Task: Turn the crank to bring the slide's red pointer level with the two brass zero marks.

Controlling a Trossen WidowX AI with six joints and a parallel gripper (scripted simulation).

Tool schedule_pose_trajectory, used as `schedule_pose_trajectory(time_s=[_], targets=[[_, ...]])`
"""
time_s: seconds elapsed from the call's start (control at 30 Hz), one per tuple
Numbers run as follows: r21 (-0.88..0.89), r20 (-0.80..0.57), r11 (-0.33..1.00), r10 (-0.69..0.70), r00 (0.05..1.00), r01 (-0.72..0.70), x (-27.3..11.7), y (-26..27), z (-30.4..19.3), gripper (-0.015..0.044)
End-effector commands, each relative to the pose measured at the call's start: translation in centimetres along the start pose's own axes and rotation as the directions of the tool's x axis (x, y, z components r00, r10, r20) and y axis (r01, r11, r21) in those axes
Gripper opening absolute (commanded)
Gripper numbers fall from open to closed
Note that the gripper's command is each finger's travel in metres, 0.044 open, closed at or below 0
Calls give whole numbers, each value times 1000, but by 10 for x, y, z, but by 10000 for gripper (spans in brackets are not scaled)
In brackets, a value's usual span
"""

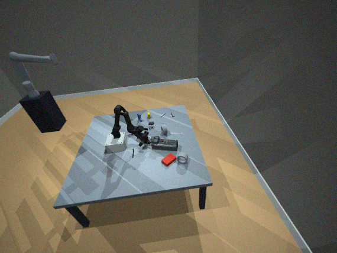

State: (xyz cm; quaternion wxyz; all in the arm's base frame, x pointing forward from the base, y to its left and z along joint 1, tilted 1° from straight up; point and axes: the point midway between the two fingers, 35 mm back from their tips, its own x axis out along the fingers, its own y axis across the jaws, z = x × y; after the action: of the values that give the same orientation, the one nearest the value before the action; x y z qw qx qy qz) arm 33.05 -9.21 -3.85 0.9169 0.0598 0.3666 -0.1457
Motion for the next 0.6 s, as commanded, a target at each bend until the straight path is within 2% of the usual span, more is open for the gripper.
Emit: schedule_pose_trajectory(time_s=[0.0, 0.57], targets=[[-9, -2, 1000, 29, 1000, -29, 0, 9, 0, 0], [-9, -2, 1000, 29, 1000, -29, -1, 12, 1, 0]])
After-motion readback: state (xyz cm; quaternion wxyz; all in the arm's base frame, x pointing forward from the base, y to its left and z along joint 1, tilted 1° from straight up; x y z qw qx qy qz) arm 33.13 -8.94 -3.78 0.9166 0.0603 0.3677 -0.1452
